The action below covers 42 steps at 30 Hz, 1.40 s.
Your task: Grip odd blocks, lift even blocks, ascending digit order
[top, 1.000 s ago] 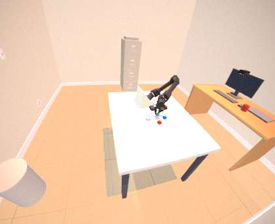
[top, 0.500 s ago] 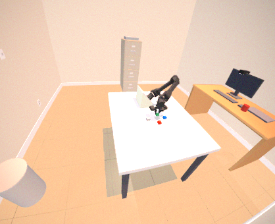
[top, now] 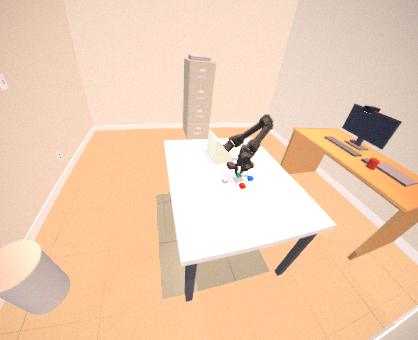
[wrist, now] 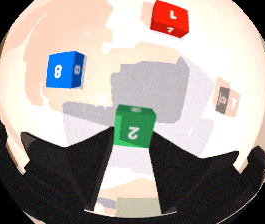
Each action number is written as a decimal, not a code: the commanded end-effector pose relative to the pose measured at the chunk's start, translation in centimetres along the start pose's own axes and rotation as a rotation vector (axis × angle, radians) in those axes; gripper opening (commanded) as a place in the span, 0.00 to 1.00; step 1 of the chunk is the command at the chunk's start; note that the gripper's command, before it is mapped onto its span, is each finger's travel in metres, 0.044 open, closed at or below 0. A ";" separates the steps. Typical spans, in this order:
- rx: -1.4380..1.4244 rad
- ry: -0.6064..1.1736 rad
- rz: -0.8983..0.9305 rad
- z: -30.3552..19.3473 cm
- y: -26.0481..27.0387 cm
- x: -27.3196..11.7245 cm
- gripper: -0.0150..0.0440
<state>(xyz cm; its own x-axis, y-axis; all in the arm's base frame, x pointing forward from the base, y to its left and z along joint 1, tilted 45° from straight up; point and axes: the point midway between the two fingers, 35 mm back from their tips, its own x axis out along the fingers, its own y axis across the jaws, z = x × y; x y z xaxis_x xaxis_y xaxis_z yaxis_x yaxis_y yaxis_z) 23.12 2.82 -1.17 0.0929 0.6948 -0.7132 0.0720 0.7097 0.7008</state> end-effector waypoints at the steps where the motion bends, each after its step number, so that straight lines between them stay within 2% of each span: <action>1: 0.004 -0.001 0.004 0.0 0.0 0.1 0.46; 3: 0.004 -0.001 0.004 0.0 0.0 0.1 0.46; 14: 0.004 -0.001 0.004 0.0 0.0 0.1 0.93; 18: 0.004 -0.001 0.004 0.0 0.0 -0.1 0.93; 22: 0.004 -0.001 0.003 0.0 0.0 -3.3 0.93; 26: 0.004 -0.001 0.003 0.0 0.0 -3.5 0.93; 28: 0.004 -0.001 0.000 0.1 -0.1 -4.6 0.84; 33: 0.005 0.000 -0.001 0.0 -0.1 -11.4 0.62; 37: 0.005 0.000 0.000 0.0 -0.1 -11.6 0.46; 42: 0.005 0.000 0.000 0.0 -0.1 -11.6 0.46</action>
<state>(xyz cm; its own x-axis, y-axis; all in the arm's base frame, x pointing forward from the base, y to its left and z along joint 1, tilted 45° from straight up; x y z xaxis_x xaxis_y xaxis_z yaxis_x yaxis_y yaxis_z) 22.07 -5.02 6.75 0.0934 0.6977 -0.7103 0.0820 0.7056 0.7039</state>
